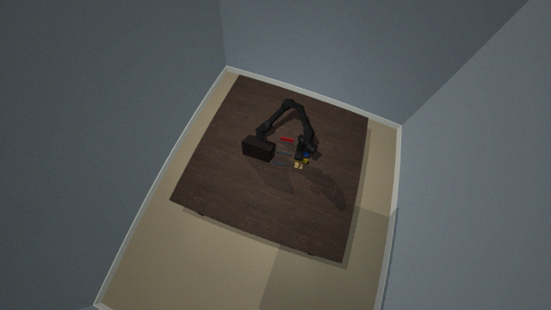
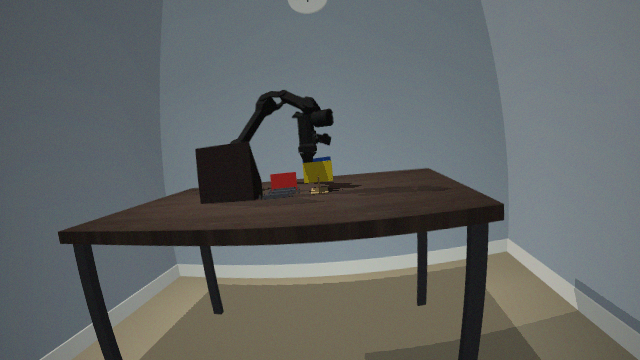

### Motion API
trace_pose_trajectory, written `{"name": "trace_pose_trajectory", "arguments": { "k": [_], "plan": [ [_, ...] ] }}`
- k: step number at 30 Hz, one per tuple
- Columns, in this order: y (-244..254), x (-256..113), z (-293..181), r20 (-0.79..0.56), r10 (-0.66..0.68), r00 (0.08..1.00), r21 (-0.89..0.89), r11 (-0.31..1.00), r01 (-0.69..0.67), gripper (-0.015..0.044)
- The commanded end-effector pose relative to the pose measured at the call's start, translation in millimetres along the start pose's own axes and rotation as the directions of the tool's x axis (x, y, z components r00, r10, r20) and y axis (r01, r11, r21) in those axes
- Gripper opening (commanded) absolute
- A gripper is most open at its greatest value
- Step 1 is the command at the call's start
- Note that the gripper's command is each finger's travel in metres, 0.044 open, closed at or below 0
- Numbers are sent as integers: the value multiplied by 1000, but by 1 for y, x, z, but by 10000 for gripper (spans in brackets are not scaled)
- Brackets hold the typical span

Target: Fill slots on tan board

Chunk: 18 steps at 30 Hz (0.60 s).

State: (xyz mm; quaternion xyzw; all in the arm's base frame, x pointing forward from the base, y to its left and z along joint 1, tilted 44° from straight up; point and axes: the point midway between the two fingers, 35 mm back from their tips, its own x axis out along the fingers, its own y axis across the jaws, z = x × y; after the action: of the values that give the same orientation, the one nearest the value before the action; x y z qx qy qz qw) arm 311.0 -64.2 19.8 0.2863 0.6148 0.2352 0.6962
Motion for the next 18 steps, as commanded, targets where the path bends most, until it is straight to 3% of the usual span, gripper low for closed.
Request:
{"name": "trace_pose_trajectory", "arguments": {
  "k": [1,18],
  "plan": [
    [0,2,-2,-6,2,1000,14,1000,-2,0],
    [-1,1,-2,-6,2,1000,-7,1000,-2,0]
  ]
}}
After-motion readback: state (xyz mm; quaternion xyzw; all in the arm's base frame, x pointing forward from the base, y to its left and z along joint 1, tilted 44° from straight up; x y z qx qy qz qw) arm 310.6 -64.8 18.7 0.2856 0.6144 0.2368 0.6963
